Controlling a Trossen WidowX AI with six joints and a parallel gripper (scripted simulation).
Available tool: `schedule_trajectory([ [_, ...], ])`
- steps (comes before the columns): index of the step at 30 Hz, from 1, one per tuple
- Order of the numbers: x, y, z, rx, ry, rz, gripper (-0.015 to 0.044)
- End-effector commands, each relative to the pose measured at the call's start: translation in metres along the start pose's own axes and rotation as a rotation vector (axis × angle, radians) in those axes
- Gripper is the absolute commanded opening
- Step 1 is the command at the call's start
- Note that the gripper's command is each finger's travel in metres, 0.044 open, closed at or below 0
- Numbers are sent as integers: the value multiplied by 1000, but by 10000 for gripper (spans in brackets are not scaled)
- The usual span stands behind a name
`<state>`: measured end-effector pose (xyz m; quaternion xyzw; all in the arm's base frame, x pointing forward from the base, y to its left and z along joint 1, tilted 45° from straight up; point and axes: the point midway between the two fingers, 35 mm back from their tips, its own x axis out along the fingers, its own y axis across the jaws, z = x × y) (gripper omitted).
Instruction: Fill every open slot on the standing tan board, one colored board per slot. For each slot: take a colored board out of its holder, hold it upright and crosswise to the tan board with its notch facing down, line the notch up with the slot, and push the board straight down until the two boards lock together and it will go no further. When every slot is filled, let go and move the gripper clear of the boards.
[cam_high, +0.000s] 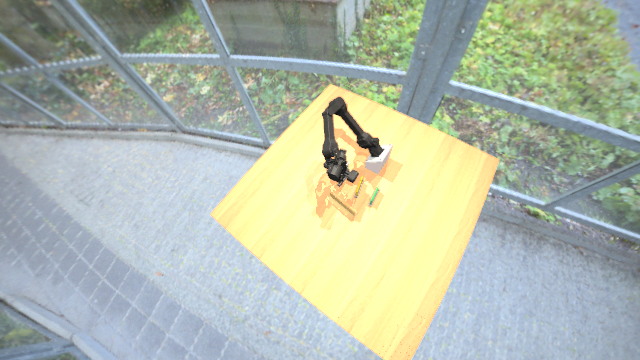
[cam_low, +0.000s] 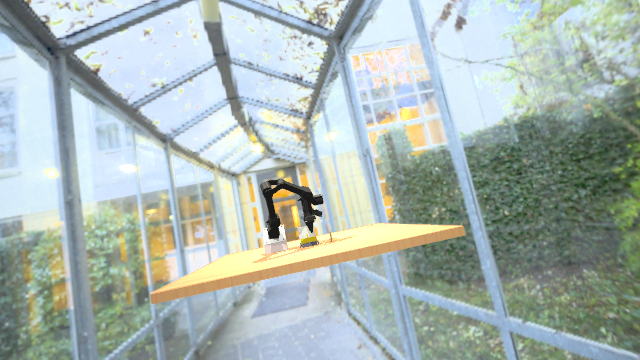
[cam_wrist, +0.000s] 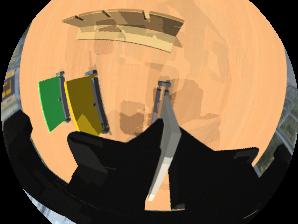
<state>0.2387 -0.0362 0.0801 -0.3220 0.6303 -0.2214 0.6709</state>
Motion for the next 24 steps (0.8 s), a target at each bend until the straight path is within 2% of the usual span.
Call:
schedule_trajectory([
  [1, -12, 0, 1, 5, -5, 6, 0],
  [15, -43, 0, 1, 5, -5, 7, 0],
  [24, -47, 1, 15, 21, -5, 7, 0],
])
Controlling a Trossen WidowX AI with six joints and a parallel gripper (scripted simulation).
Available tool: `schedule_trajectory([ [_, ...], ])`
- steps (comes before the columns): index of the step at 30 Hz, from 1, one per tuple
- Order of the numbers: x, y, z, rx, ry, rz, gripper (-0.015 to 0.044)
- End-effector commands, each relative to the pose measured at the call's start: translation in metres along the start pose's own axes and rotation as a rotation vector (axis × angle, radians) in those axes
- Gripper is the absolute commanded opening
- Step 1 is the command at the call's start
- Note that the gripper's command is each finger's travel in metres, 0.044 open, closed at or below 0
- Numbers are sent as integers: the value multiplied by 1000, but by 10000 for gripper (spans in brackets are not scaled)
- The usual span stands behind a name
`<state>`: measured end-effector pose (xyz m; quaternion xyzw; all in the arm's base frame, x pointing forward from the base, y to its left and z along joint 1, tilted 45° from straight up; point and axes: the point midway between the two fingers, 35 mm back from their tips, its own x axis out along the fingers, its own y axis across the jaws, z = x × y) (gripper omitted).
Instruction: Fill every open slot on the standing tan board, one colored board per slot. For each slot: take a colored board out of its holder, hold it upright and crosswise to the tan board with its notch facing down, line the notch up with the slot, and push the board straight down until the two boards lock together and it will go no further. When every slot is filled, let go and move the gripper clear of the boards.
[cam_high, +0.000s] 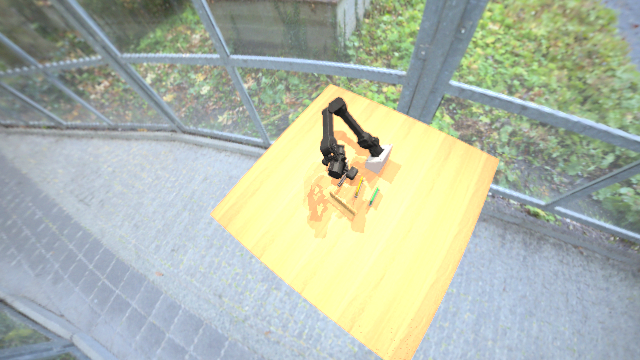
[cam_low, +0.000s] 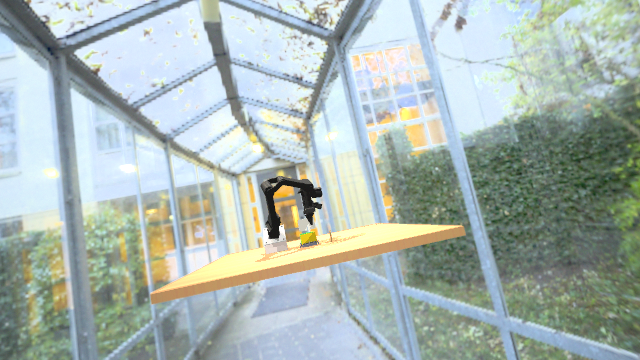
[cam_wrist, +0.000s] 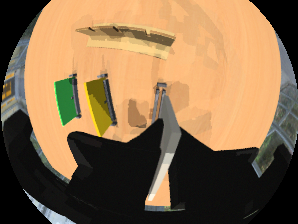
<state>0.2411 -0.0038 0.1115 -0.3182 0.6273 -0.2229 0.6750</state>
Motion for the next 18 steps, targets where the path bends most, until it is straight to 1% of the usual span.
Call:
schedule_trajectory([
  [1, -3, 2, 10, 13, 1, 4, 0],
  [18, -8, 8, 54, 64, 0, 5, 0],
])
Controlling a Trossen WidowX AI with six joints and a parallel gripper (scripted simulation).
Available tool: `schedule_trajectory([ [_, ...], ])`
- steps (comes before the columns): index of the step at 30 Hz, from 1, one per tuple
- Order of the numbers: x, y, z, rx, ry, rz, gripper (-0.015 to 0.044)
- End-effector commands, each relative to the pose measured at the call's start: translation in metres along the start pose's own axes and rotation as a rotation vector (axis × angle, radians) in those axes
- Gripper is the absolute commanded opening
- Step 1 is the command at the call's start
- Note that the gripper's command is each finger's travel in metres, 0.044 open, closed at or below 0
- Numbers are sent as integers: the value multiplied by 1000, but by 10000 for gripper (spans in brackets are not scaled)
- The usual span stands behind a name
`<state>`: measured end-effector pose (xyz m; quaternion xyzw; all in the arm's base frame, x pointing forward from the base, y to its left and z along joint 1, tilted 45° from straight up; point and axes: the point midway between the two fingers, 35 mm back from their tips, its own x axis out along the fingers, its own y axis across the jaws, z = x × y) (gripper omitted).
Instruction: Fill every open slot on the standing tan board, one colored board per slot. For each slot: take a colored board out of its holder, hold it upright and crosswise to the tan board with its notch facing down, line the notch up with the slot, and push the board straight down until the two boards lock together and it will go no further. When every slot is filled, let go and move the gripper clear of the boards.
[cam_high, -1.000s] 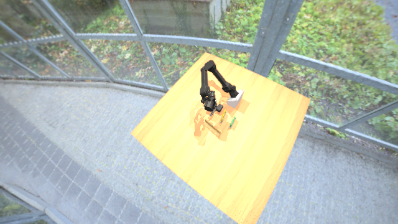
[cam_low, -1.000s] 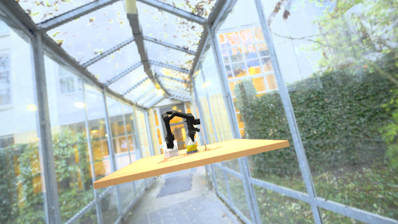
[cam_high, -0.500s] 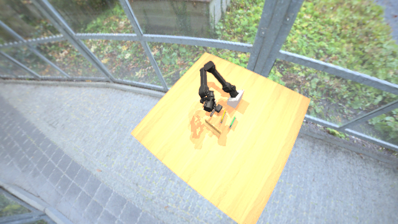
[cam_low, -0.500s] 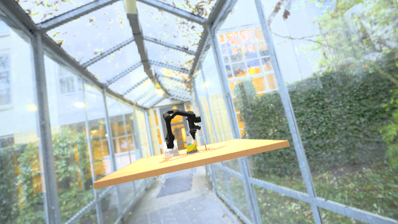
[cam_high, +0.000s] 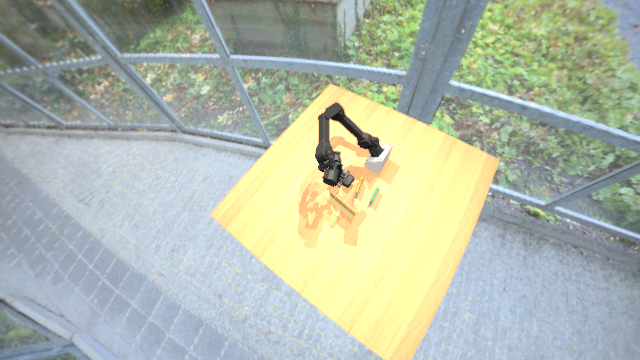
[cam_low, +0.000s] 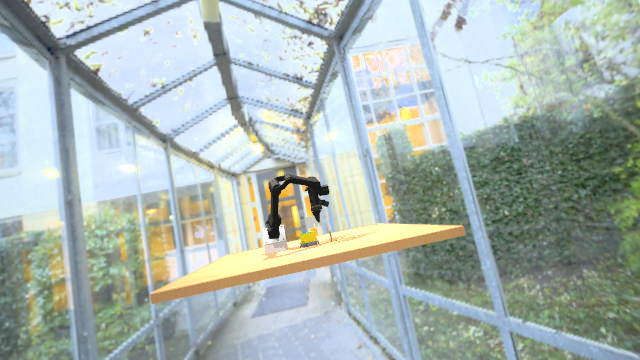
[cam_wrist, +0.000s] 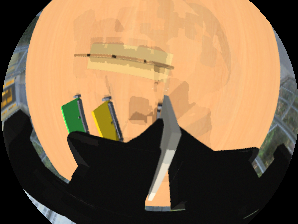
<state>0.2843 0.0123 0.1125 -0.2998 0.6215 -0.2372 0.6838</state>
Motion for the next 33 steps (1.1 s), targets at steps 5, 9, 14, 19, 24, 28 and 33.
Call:
schedule_trajectory([
  [5, -1, 5, 22, 28, 1, 1, 0],
  [9, -1, 8, 32, 41, 0, 1, 0],
  [14, 0, 11, 44, 56, 0, 1, 0],
  [19, 1, 15, 56, 71, -1, 1, 0],
  [24, 2, 19, 68, 86, -1, 1, 0],
  [28, 4, 23, 78, 98, -2, 1, 0],
  [33, 6, 26, 85, 109, -2, 2, 0],
])
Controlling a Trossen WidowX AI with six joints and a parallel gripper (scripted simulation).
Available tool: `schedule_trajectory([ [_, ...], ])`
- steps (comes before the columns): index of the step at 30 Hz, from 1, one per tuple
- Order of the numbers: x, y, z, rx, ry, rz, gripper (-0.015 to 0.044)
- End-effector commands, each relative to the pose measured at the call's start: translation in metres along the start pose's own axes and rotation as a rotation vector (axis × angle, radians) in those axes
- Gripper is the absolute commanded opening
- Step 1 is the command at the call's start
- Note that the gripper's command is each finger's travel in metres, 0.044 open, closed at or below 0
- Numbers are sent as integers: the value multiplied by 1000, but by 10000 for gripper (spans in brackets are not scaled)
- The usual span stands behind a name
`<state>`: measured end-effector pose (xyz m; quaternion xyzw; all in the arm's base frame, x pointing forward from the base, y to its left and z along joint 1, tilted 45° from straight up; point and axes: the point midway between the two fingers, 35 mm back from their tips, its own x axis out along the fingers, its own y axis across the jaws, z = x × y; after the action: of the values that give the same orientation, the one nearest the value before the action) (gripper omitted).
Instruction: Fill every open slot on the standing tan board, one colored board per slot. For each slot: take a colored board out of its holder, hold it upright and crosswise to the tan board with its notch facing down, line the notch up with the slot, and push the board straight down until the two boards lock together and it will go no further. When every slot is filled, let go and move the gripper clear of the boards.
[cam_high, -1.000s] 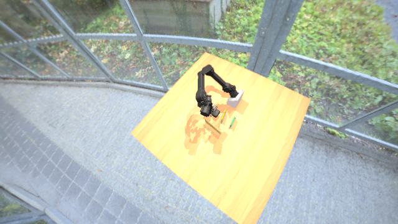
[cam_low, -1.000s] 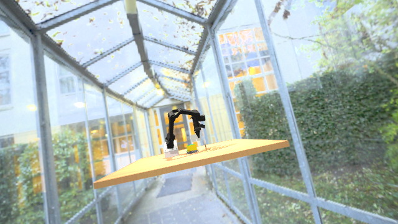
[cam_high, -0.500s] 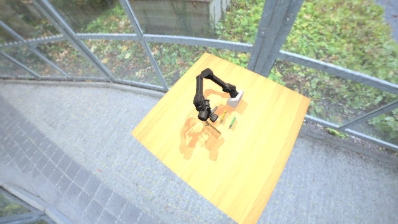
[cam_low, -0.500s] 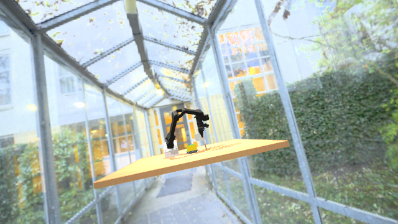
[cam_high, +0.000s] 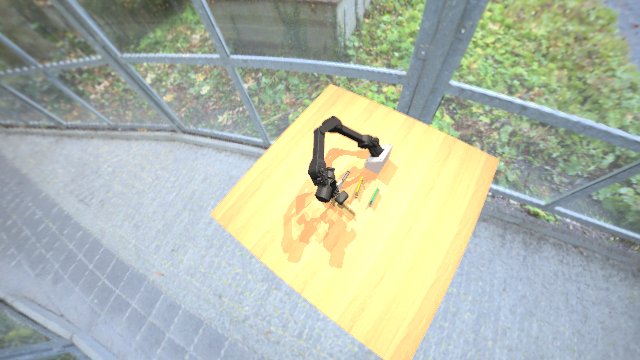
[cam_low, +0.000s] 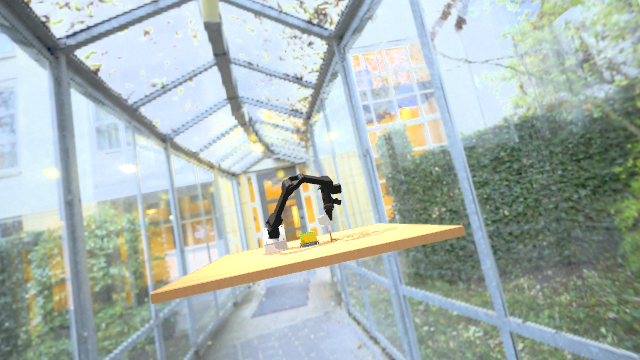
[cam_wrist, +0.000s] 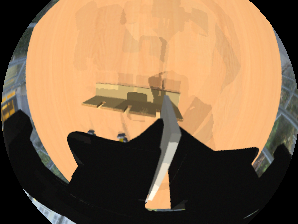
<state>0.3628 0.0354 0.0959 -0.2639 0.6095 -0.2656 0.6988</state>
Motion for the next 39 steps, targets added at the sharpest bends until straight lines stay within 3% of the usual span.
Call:
schedule_trajectory([
  [1, 1, 2, 5, 10, -1, -4, 0],
  [39, 36, 1, 5, 10, -2, -6, 0],
])
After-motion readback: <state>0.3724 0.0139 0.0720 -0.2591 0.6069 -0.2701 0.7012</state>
